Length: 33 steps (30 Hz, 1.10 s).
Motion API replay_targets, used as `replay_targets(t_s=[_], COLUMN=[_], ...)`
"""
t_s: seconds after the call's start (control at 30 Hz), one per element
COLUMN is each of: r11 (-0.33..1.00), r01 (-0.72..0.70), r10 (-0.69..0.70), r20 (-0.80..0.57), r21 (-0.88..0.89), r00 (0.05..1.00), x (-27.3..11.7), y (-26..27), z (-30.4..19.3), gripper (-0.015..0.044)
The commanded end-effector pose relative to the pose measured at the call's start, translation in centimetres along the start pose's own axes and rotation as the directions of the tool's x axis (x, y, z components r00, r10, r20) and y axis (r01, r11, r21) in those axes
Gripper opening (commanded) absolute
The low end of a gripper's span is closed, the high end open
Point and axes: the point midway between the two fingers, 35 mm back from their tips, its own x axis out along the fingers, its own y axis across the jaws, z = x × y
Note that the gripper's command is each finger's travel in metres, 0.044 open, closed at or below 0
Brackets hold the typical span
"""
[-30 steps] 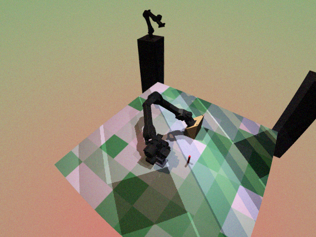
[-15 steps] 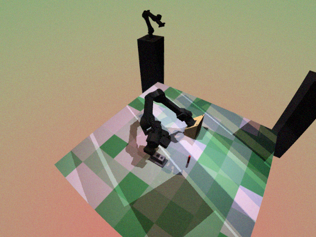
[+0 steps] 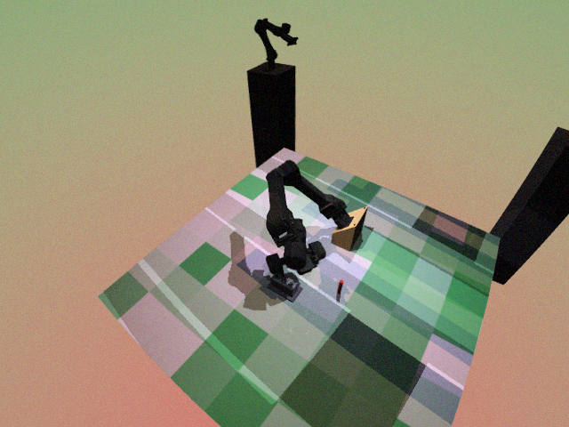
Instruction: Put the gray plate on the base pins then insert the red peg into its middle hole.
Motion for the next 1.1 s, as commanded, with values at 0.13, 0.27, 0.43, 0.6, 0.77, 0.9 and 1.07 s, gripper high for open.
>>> replay_targets(t_s=[0.13,0.27,0.43,0.6,0.77,0.9,1.07], r11=[0.626,0.466,0.234,-0.011,-0.259,-0.449,-0.525], r01=[-0.013,-0.009,-0.002,0.008,0.016,0.021,0.022], r10=[0.02,0.021,0.02,0.019,0.016,0.013,0.012], r20=[0.0,-0.001,-0.003,-0.007,-0.012,-0.017,-0.018], r21=[0.78,0.885,0.972,1.0,0.966,0.893,0.851], r00=[1.0,1.0,1.0,1.0,1.0,1.0,1.0], x=[0.3,0.3,0.4,0.5,0.7,0.9,0.9], y=[6.9,8.5,10.3,12.3,14.0,15.3,15.7], z=[3.8,4.4,5.0,5.4,5.7,5.9,5.9], gripper=[0.044,0.044,0.044,0.044,0.044,0.044,0.044])
